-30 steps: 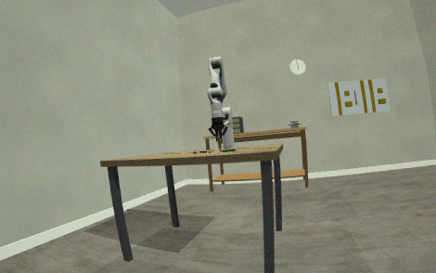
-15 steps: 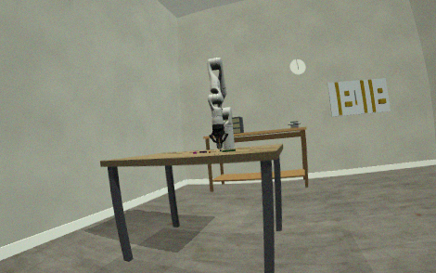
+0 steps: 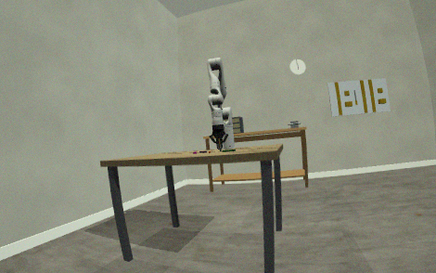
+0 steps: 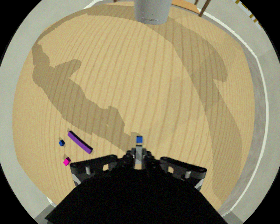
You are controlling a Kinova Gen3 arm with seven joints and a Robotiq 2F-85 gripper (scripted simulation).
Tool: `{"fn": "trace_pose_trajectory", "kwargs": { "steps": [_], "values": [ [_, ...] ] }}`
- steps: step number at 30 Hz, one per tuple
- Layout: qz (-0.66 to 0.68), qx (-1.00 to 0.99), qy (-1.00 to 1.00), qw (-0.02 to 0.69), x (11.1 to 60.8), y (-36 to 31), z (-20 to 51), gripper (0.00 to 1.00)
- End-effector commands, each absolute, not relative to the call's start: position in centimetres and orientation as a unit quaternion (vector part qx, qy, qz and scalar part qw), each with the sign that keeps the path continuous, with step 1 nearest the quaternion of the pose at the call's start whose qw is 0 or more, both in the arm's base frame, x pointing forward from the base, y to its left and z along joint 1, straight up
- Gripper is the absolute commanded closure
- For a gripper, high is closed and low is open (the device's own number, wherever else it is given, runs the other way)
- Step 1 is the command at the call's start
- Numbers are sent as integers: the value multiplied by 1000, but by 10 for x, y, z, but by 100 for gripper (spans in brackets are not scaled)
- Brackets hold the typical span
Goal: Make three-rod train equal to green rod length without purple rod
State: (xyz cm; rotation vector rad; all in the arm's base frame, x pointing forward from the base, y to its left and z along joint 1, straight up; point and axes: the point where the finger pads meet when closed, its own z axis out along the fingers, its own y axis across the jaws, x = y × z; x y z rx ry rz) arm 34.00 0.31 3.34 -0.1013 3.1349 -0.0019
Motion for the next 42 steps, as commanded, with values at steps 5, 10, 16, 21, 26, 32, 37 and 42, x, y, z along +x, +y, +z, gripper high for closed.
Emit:
{"fn": "trace_pose_trajectory", "kwargs": {
  "steps": [5, 10, 16, 21, 26, 32, 37, 42],
  "values": [
    [-1, -32, 999, 3, 340, 3, 34, 95],
    [-1, -32, 999, 3, 340, 3, 34, 95],
    [-1, -32, 999, 3, 340, 3, 34, 95],
    [-1, -32, 999, 3, 340, 3, 34, 95],
    [-1, -32, 999, 3, 340, 3, 33, 95],
    [-1, -32, 999, 3, 340, 3, 30, 95],
    [-1, -32, 999, 3, 340, 3, 27, 95],
    [-1, -32, 999, 3, 340, 3, 23, 95]
  ]
}}
